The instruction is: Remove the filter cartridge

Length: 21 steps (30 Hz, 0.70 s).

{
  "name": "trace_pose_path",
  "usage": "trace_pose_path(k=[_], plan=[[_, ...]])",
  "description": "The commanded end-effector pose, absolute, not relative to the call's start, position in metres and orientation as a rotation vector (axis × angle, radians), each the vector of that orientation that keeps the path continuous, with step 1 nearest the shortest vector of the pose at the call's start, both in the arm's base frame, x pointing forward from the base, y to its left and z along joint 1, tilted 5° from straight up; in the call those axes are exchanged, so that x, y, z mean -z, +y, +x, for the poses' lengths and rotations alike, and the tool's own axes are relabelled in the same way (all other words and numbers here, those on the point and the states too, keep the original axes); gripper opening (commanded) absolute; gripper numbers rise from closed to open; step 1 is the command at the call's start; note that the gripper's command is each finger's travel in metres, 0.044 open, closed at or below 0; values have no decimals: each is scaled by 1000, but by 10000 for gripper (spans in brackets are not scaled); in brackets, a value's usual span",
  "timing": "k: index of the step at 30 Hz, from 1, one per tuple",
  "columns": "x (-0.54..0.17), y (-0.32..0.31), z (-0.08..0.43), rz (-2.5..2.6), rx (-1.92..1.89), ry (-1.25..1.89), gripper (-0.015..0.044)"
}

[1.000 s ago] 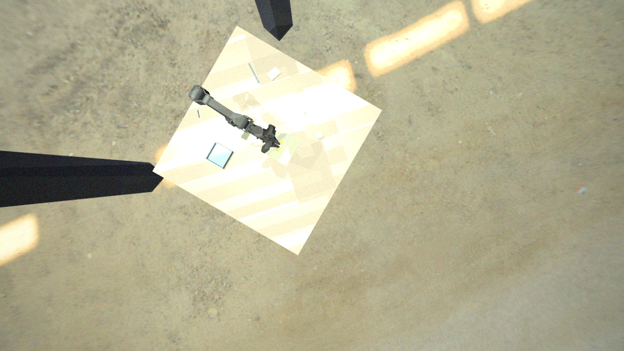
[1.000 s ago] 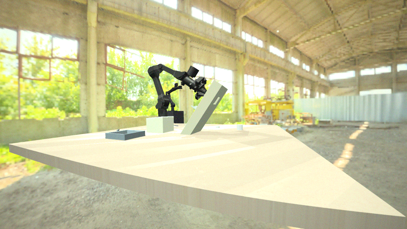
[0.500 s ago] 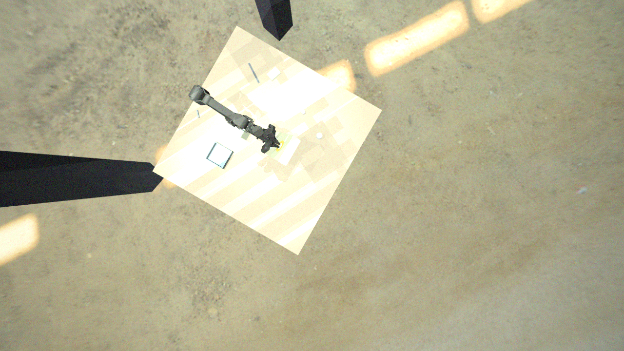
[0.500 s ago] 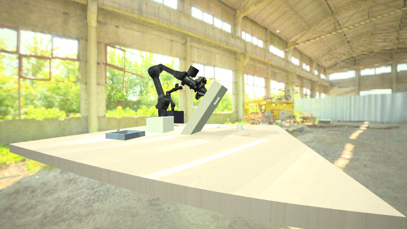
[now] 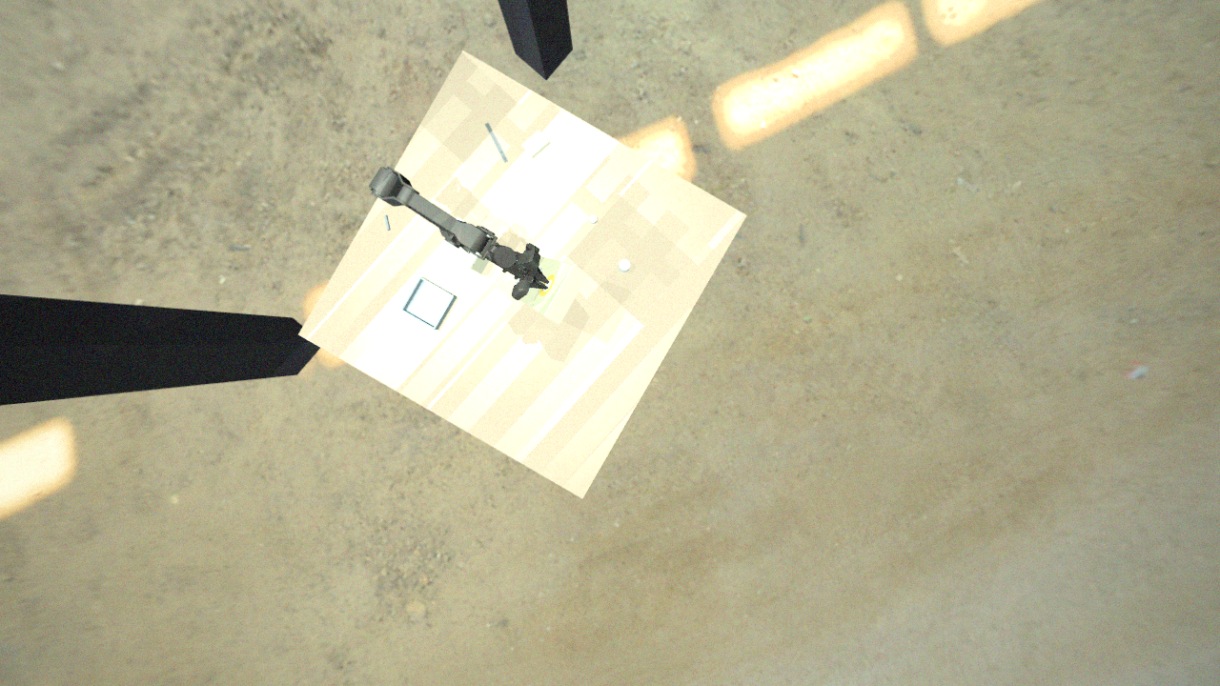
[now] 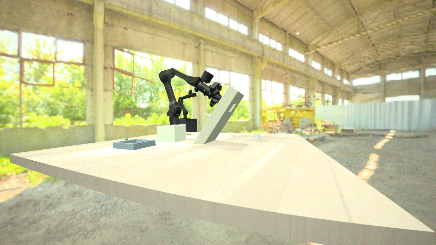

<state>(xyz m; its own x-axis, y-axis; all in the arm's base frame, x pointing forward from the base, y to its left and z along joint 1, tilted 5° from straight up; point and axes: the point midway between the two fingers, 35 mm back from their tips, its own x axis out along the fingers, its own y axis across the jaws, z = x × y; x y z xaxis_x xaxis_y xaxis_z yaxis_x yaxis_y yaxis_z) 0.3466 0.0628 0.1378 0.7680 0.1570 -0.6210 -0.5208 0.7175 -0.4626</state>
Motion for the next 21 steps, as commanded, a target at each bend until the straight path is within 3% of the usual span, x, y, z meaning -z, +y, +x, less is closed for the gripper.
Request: trace_pose_path(k=[1, 21], plan=[[-135, 63, 350, -675, -396, 585, 93], [-131, 64, 356, -675, -396, 584, 93]])
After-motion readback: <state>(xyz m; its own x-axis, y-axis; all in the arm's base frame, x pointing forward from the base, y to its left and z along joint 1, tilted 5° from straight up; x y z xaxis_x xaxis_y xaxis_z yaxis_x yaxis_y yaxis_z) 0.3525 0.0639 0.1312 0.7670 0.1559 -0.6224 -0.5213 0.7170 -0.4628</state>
